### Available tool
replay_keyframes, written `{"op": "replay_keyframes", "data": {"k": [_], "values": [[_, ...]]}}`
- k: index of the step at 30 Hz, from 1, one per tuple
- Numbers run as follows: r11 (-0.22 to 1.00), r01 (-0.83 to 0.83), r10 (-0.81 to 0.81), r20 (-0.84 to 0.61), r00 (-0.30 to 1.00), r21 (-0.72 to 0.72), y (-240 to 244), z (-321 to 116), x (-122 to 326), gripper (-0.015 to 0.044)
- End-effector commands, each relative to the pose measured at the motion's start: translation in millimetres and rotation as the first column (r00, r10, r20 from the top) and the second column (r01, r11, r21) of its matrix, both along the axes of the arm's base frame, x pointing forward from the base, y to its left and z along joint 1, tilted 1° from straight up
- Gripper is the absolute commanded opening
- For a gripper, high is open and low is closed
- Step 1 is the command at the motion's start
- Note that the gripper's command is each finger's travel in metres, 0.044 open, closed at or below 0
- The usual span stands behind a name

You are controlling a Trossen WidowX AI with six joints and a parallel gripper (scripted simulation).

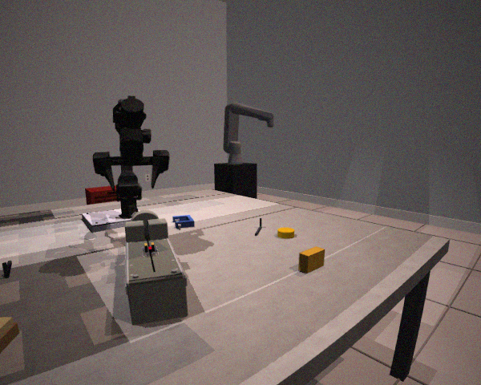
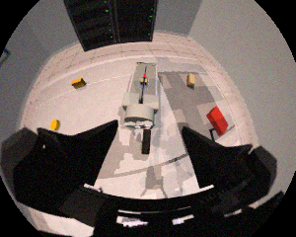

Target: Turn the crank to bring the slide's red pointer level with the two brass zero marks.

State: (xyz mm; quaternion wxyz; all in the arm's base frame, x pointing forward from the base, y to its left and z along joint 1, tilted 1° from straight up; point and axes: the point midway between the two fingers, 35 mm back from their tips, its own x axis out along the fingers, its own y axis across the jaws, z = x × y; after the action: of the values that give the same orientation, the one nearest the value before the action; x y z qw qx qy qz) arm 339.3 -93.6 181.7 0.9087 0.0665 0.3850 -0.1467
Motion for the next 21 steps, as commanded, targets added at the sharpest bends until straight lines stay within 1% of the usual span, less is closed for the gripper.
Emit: {"op": "replay_keyframes", "data": {"k": [1, 5, 21], "values": [[1.0, -0.003, 0.003, 0.014, 1.0, -0.003, 1, 22, -2, 0.044], [1.0, -0.003, 0.003, 0.016, 1.0, 0.002, -1, 25, 7, 0.044], [0.998, -0.002, -0.001, 0.043, 0.999, 0.06, -24, 31, 98, 0.044]]}}
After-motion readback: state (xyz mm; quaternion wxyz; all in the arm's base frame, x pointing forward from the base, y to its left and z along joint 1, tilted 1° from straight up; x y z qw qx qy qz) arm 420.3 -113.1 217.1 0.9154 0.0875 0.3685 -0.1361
